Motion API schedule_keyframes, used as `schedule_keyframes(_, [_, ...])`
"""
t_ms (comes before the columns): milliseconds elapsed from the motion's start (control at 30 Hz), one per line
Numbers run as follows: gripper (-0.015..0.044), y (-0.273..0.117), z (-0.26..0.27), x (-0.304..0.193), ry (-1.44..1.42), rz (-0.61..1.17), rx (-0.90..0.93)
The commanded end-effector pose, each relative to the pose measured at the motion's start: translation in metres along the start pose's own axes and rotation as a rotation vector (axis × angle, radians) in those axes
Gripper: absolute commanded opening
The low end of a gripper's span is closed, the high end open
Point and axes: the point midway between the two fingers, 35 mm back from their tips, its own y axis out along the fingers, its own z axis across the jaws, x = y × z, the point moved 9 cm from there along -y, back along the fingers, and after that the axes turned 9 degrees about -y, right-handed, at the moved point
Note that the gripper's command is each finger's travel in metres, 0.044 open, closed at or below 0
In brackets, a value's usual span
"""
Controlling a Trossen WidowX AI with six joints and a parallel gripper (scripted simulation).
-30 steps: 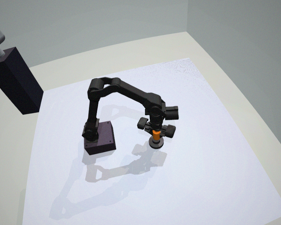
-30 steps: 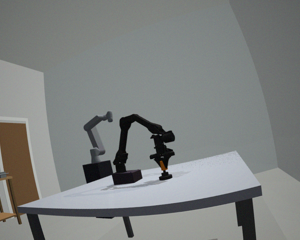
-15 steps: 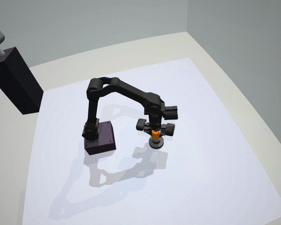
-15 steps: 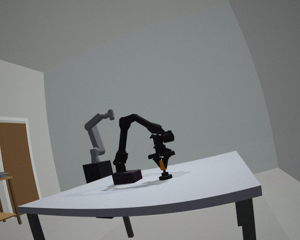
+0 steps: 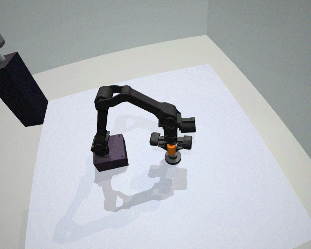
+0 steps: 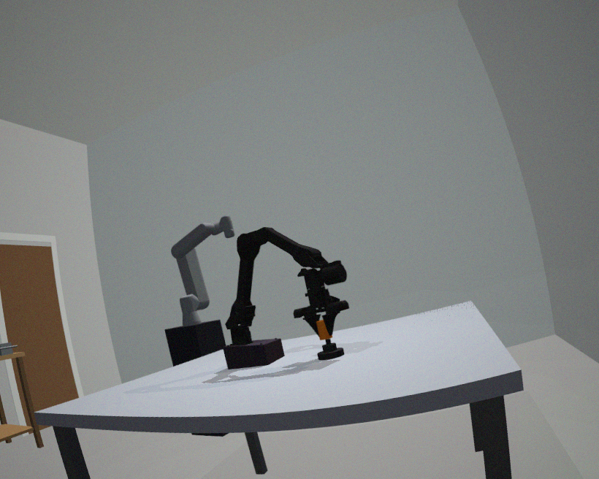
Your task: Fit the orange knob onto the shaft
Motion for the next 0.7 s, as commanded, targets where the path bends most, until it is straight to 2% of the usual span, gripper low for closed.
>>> schedule_keyframes(0, [0.0000,0.0008,-0.0021,0.0002,-0.005,-0.002,-0.004])
schedule_keyframes(667, [0.0000,0.0026,-0.0081,0.0011,-0.005,-0.002,-0.005])
